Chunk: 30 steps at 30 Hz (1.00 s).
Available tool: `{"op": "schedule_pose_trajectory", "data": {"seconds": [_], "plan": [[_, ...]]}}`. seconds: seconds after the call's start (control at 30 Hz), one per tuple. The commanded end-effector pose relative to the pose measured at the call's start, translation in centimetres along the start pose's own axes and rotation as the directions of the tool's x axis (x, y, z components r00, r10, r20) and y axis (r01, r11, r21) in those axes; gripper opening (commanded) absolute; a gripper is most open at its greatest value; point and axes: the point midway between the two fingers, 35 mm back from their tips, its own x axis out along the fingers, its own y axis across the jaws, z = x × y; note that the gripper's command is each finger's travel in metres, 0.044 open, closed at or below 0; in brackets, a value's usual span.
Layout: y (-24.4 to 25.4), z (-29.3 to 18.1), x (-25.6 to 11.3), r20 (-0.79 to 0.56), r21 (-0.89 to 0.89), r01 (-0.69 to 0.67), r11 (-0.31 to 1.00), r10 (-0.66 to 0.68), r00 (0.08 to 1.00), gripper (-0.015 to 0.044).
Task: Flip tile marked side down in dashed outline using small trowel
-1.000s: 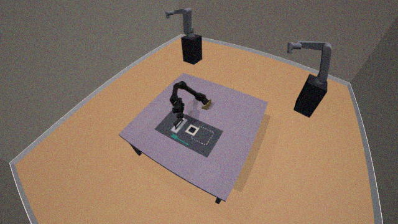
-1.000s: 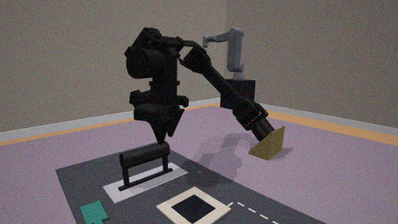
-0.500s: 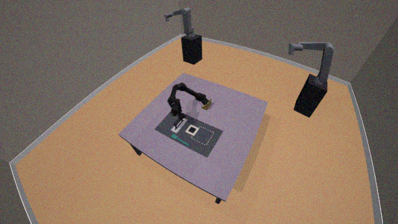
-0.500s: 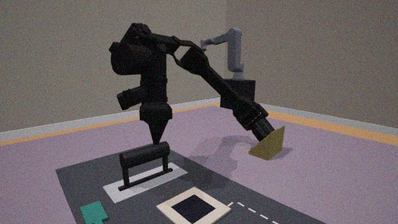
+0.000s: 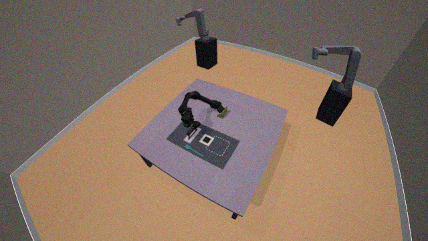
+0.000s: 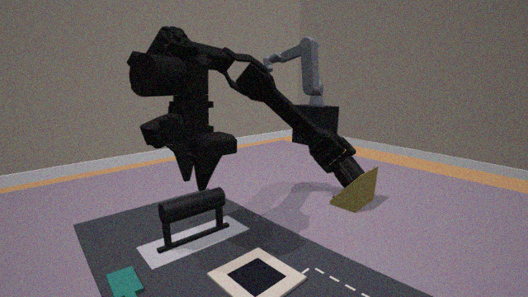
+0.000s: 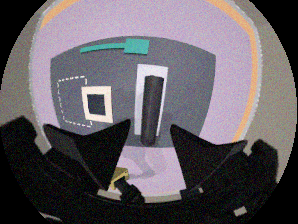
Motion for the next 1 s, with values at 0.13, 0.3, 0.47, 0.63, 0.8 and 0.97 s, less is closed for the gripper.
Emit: {"op": "schedule_pose_trajectory", "data": {"seconds": [0.13,0.3,0.47,0.63,0.8,0.97], "plan": [[-0.1,0.2,0.1,0.001,-0.041,0.004,0.999,-0.004,1.000,0.0270],[-0.1,0.2,0.9,-0.001,-0.043,0.005,0.999,-0.005,1.000,0.0270],[-0.2,0.2,1.8,-0.002,-0.045,0.006,0.999,-0.006,1.000,0.0270],[-0.2,0.1,2.6,-0.004,-0.047,0.007,0.999,-0.007,1.000,0.0270],[-0.3,0.1,3.4,-0.006,-0.049,0.008,0.999,-0.008,1.000,0.0270],[-0.3,0.0,4.2,-0.008,-0.052,0.010,0.999,-0.010,1.000,0.0270]]}}
